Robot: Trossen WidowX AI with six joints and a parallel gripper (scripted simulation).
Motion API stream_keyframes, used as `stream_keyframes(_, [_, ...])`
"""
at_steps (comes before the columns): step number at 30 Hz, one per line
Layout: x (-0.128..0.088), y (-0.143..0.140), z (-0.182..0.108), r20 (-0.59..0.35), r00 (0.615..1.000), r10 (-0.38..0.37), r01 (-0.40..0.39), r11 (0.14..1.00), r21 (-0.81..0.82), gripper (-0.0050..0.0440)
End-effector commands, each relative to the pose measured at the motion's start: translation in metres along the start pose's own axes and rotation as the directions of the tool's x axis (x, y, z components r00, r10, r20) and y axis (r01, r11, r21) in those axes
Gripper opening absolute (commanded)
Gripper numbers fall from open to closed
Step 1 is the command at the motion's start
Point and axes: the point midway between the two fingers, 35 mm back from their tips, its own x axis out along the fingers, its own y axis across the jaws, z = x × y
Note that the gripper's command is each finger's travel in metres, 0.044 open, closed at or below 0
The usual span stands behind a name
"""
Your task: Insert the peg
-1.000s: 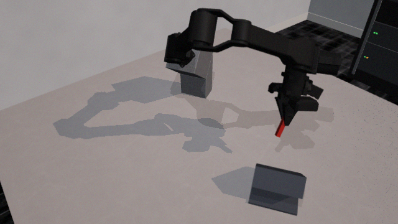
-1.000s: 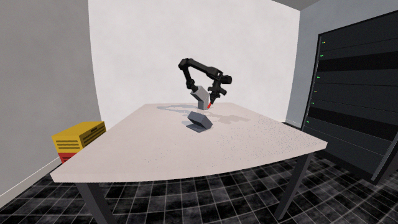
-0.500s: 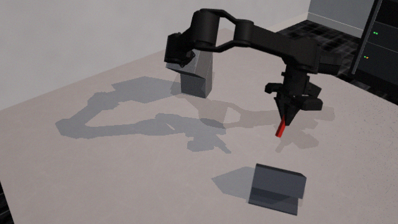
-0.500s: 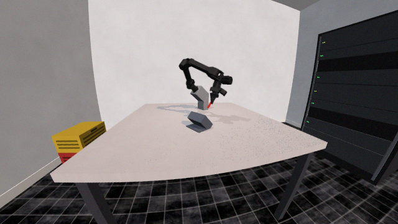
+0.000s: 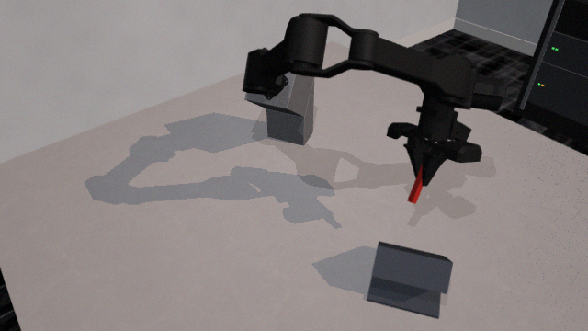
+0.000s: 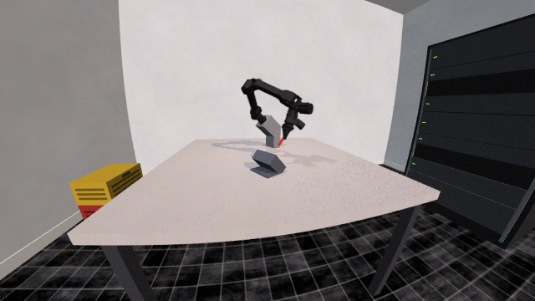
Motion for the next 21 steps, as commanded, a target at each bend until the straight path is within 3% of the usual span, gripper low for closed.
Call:
stream_keyframes(1, [-0.0025,-0.0050,-0.0013,-0.002,1.000,-0.011,0.011,0.999,-0.042,0.0000])
stream_keyframes(12, [-0.0029,-0.0056,-0.0009,-0.018,1.000,-0.022,0.018,0.983,-0.185,0.0000])
stream_keyframes(21, [-0.0011,-0.0064,-0.0004,-0.017,1.000,-0.024,0.020,0.979,-0.204,0.0000])
